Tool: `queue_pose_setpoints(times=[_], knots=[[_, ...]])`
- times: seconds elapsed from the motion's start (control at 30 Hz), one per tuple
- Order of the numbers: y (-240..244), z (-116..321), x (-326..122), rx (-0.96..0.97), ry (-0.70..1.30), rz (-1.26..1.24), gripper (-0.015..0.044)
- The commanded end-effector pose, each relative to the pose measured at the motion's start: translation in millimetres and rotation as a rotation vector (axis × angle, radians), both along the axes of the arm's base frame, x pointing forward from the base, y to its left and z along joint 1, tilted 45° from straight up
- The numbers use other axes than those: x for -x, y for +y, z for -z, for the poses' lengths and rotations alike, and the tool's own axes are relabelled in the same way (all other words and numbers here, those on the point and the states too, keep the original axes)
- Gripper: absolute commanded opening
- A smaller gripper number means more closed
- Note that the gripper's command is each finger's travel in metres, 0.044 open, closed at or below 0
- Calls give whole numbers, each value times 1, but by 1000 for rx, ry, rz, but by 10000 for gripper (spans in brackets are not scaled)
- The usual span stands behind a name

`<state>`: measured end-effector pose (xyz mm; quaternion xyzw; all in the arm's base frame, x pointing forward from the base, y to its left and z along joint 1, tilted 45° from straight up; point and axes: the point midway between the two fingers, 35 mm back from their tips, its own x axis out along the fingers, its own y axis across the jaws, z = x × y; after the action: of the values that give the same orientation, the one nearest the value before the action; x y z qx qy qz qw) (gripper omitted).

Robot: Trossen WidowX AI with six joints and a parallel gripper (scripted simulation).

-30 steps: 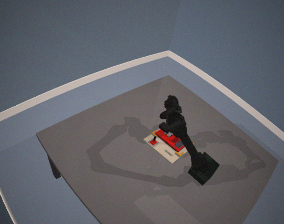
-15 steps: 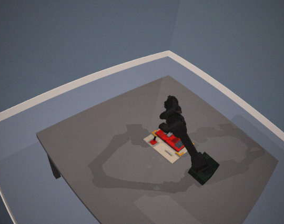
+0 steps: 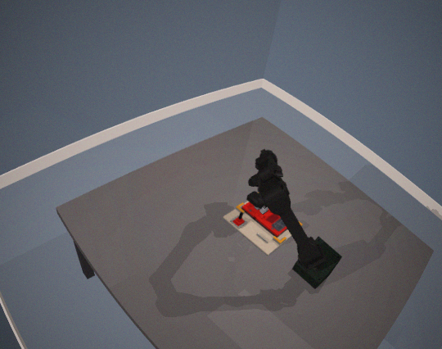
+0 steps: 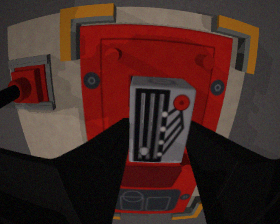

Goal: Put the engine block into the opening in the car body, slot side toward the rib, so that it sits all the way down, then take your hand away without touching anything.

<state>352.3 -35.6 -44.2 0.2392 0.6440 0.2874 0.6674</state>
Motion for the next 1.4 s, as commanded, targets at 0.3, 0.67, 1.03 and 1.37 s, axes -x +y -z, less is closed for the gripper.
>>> queue_pose_setpoints(times=[0.3,0.67,1.03,1.37], knots=[[1,1,0,0,0,0,264],[1,1,0,0,0,0,440],[-8,-9,-1,-5,6,3,440],[-8,-9,-1,-5,6,3,256]])
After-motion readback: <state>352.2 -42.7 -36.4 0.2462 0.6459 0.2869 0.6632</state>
